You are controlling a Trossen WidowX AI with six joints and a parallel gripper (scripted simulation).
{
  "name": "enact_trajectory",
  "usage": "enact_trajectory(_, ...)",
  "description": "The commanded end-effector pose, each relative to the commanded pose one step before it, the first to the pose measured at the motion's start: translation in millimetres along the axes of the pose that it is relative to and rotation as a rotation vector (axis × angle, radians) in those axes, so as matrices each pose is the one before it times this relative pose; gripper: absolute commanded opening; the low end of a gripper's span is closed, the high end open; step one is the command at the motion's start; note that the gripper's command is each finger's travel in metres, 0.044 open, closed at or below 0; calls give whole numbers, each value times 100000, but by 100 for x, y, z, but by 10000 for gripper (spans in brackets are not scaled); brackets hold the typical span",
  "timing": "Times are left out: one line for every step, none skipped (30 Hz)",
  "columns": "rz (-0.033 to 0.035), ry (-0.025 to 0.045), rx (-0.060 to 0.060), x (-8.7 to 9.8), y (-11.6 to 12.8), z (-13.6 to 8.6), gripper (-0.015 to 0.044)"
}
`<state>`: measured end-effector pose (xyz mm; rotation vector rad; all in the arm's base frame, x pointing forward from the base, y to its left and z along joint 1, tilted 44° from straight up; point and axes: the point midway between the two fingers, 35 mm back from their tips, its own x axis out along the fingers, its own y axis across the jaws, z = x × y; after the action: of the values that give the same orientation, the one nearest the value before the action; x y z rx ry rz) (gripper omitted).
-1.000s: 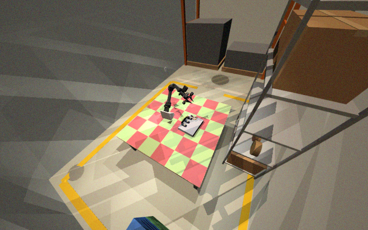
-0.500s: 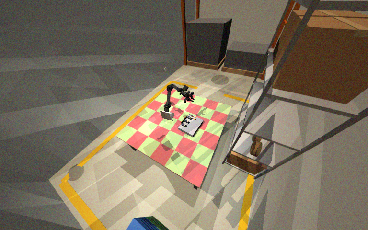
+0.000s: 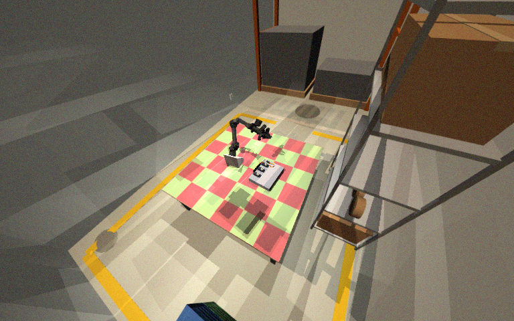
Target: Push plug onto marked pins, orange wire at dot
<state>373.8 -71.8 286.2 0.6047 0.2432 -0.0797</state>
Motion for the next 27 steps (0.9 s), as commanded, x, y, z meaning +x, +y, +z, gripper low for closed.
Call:
enact_trajectory(1980,-4277,-10060,-945,1326,-182,115)
enact_trajectory(460,-883,-2245,-188,306,-33,115)
enact_trajectory(454,-907,-2250,-193,307,-25,115)
enact_trajectory(444,-925,-2239,-197,305,-17,115)
enact_trajectory(433,-942,-2226,-200,303,-9,115)
enact_trajectory(425,-965,-2229,-205,303,-1,115)
enact_trajectory(413,-982,-2216,-209,300,7,115)
enact_trajectory(399,-998,-2200,-212,296,15,115)
enact_trajectory(388,-1021,-2202,-217,295,23,115)
enact_trajectory(373,-1036,-2186,-220,291,31,115)
enact_trajectory(360,-1059,-2187,-225,289,39,115)
enact_trajectory(344,-1074,-2170,-228,284,47,115)
enact_trajectory(329,-1095,-2168,-233,282,54,115)
enact_trajectory(313,-1117,-2167,-238,279,62,115)
enact_trajectory(294,-1133,-2154,-241,273,70,115)
enact_trajectory(291,-1138,-2178,-251,274,70,115)
enact_trajectory(254,-1175,-2141,-250,264,86,115)
enact_trajectory(233,-1189,-2125,-253,258,93,115)
enact_trajectory(212,-1212,-2127,-259,254,100,115)
enact_trajectory(189,-1227,-2114,-262,247,107,115)
enact_trajectory(164,-1232,-2086,-264,239,113,115)
enact_trajectory(140,-1259,-2094,-271,234,120,115)
enact_trajectory(115,-1283,-2099,-277,229,127,115)
enact_trajectory(88,-1299,-2091,-282,222,134,115)
enact_trajectory(156,499,44,77,15,-71,115)
enact_trajectory(306,980,91,150,28,-140,115)
enact_trajectory(455,1464,145,223,41,-208,115)
